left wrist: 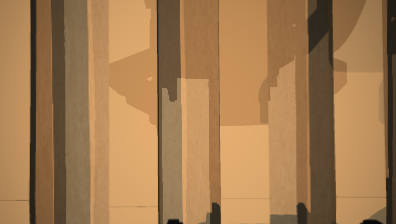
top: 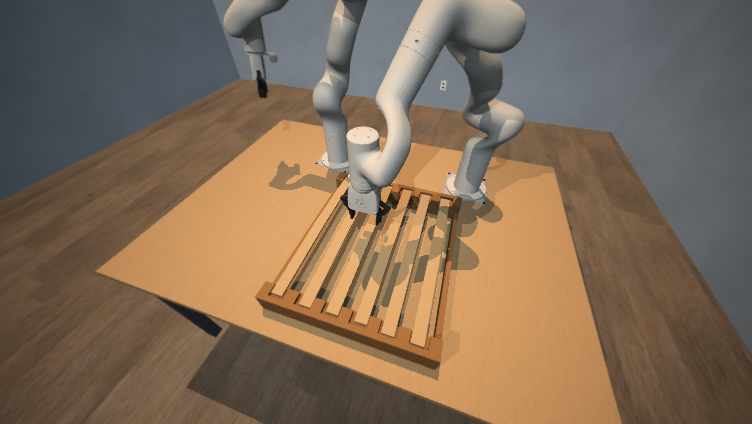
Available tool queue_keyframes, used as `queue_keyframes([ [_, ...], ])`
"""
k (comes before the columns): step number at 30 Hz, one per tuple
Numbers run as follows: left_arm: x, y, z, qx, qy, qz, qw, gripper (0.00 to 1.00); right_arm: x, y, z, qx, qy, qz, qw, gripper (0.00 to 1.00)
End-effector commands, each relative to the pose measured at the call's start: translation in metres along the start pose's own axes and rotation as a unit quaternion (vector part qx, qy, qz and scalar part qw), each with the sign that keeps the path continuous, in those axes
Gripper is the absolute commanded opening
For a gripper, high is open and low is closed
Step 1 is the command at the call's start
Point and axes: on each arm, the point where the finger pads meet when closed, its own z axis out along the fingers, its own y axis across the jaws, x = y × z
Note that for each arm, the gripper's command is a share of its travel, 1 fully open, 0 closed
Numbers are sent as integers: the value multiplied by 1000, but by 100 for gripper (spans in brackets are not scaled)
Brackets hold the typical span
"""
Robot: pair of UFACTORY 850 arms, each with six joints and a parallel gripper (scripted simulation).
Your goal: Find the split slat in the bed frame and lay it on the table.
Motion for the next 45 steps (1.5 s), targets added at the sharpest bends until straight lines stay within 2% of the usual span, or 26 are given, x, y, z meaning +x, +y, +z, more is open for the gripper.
queue_keyframes([
  [1, -1, 0, 0, 0, -1, 0, 1000, 100, -1, 0, -1, 0, -1, 0, 1000, 100],
  [4, -1, 0, 0, 0, -1, 0, 1000, 100, -1, 0, -1, 0, -1, 0, 1000, 100],
  [5, 0, 0, 29, 1, -1, 0, 1000, 100, -1, 0, -1, 0, -1, 0, 1000, 100],
  [21, 0, 0, 29, 1, -1, 0, 1000, 100, -1, 0, -1, 0, -1, 0, 1000, 100],
  [22, 0, -1, 75, 1, -1, 0, 1000, 100, -1, 0, -1, 0, -1, 0, 1000, 100],
  [38, 0, -1, 75, 1, -1, 0, 1000, 100, -1, 0, -1, 0, -1, 0, 1000, 100],
  [39, 0, -1, 99, 1, -1, 0, 1000, 100, -1, 0, -1, 0, -1, 0, 1000, 100],
  [45, 0, -1, 99, 1, -1, 0, 1000, 100, -1, 0, -1, 0, -1, 0, 1000, 100],
])
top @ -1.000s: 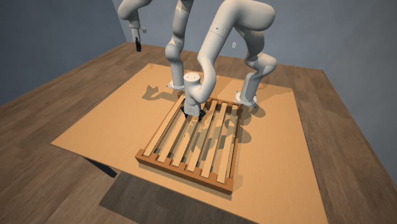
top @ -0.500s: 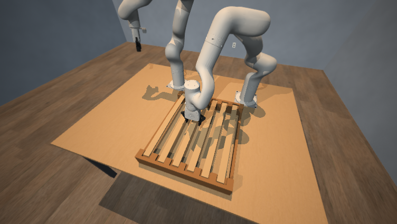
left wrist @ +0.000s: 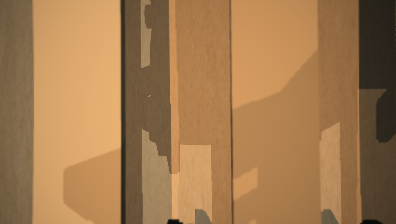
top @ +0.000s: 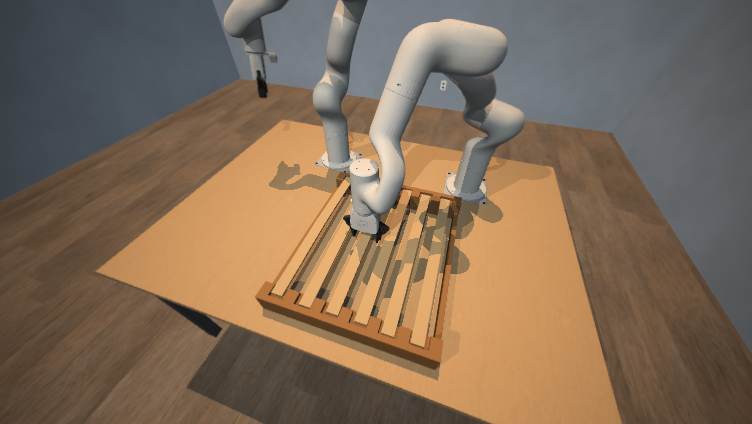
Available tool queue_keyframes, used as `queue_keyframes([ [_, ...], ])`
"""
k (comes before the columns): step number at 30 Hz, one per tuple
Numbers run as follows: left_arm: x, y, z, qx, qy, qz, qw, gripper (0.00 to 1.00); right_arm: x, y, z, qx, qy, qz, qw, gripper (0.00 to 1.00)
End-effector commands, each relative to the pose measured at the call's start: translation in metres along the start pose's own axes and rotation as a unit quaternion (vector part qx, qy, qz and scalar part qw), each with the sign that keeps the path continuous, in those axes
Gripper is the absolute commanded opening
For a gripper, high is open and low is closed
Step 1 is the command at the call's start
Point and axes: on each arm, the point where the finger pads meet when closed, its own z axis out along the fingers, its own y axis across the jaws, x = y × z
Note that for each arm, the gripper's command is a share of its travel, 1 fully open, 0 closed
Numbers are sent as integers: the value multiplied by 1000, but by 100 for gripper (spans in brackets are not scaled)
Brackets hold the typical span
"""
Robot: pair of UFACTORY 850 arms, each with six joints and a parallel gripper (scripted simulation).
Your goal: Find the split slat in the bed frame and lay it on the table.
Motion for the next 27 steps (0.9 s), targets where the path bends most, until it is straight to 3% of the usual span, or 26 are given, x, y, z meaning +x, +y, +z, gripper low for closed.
queue_keyframes([
  [1, -2, -1, -1, 1, -2, 0, 1000, 100, -1, 0, -1, 0, -1, 0, 1000, 100],
  [10, -2, -1, -1, 1, -2, 0, 1000, 100, -1, 0, -1, 0, -1, 0, 1000, 100],
  [11, -2, -1, -1, 2, -2, 0, 1000, 0, -1, 0, -1, 0, -1, 0, 1000, 100],
  [27, -2, -1, -1, 2, -2, 0, 1000, 0, -1, 0, -1, 0, -1, 0, 1000, 100],
])
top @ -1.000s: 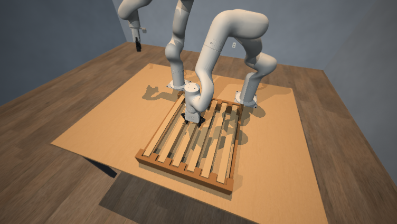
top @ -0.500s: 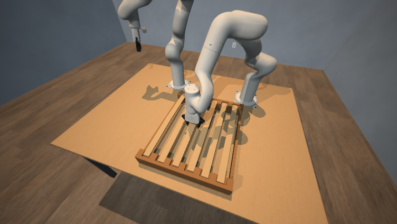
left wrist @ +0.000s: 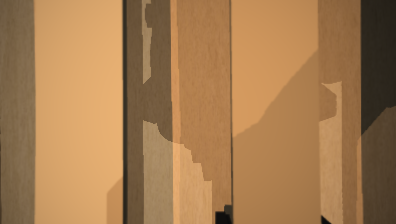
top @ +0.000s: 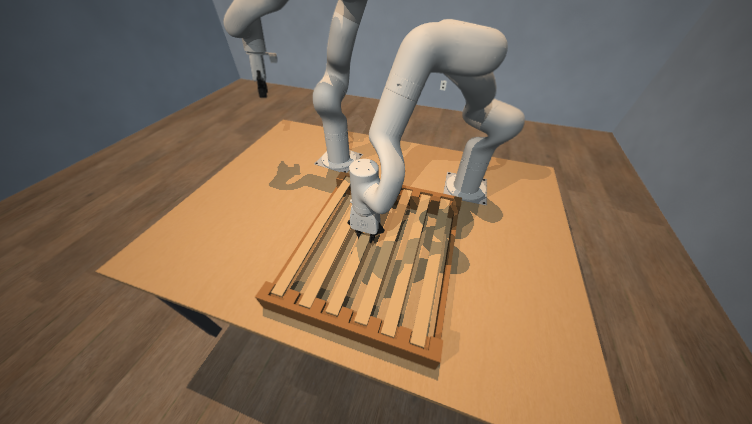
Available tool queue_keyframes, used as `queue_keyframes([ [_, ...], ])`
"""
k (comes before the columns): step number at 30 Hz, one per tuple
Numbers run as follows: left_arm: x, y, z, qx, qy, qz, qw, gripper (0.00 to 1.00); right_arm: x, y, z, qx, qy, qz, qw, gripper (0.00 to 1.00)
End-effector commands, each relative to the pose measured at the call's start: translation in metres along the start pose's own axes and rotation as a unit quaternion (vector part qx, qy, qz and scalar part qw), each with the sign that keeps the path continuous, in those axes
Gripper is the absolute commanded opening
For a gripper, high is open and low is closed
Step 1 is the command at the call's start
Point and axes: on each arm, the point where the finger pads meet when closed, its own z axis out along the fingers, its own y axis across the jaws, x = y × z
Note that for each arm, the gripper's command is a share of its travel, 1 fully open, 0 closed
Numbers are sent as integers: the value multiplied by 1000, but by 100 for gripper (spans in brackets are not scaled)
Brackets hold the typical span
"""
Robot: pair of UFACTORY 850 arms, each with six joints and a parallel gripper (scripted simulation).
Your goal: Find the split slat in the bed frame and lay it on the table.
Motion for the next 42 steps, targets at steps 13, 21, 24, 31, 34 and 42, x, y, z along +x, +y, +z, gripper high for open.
queue_keyframes([
  [13, -1, -1, -1, 1, -1, 0, 1000, 0, -1, 0, -1, 0, -1, 0, 1000, 100],
  [21, 0, 0, -41, 1, -1, 0, 1000, 0, -1, 0, -1, 0, -1, 0, 1000, 100],
  [24, 0, 0, -41, 1, -1, 0, 1000, 0, -1, 0, -1, 0, -1, 0, 1000, 100],
  [31, 0, 0, -41, 1, -1, 0, 1000, 0, -1, 0, -1, 0, -1, 0, 1000, 100],
  [34, 0, 0, -41, 1, -1, 0, 1000, 0, -1, 0, -1, 0, -1, 0, 1000, 100],
  [42, 0, -1, -57, 0, -1, 0, 1000, 0, -1, 0, -1, 0, -1, 0, 1000, 100],
])
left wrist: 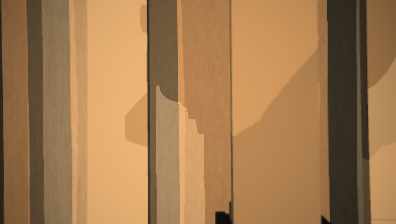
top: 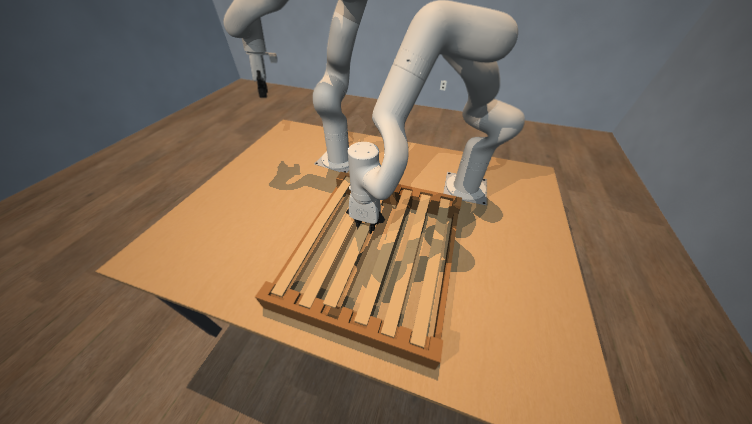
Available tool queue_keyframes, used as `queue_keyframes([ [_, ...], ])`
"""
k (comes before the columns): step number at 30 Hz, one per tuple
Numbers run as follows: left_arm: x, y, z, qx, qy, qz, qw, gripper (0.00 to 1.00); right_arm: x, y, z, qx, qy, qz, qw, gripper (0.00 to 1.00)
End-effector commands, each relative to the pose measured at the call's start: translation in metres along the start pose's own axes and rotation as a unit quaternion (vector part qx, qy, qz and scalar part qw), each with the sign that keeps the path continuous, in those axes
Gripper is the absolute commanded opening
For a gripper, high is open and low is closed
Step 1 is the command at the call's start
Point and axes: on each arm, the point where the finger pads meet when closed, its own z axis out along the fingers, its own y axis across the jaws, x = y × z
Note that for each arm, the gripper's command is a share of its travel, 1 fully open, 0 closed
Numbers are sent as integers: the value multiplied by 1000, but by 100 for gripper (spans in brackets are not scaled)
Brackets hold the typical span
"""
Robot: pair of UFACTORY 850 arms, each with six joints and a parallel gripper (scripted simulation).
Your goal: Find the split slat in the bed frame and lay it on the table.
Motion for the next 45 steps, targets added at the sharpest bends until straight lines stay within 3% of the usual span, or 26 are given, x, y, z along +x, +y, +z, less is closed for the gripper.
queue_keyframes([
  [1, -1, 0, -1, 0, -1, 0, 1000, 0, -1, 0, -1, 0, -1, 0, 1000, 100],
  [9, -1, 0, -1, 0, -1, 0, 1000, 0, -1, 0, -1, 0, -1, 0, 1000, 100],
  [10, -1, -60, -1, 0, -1, 0, 1000, 0, -1, 0, -1, 0, -1, 0, 1000, 100],
  [26, -1, -60, -1, 0, -1, 0, 1000, 0, -1, 0, -1, 0, -1, 0, 1000, 100],
  [27, -3, -120, -1, 0, 0, 0, 1000, 0, -1, 0, -1, 0, -1, 0, 1000, 100],
  [43, -3, -120, -1, 0, 0, 0, 1000, 0, -1, 0, -1, 0, -1, 0, 1000, 100],
  [44, -3, -179, -1, 0, 0, 0, 1000, 0, -1, 0, -1, 0, -1, 0, 1000, 100],
  [45, -3, -179, -1, 0, 0, 0, 1000, 0, -1, 0, -1, 0, -1, 0, 1000, 100],
])
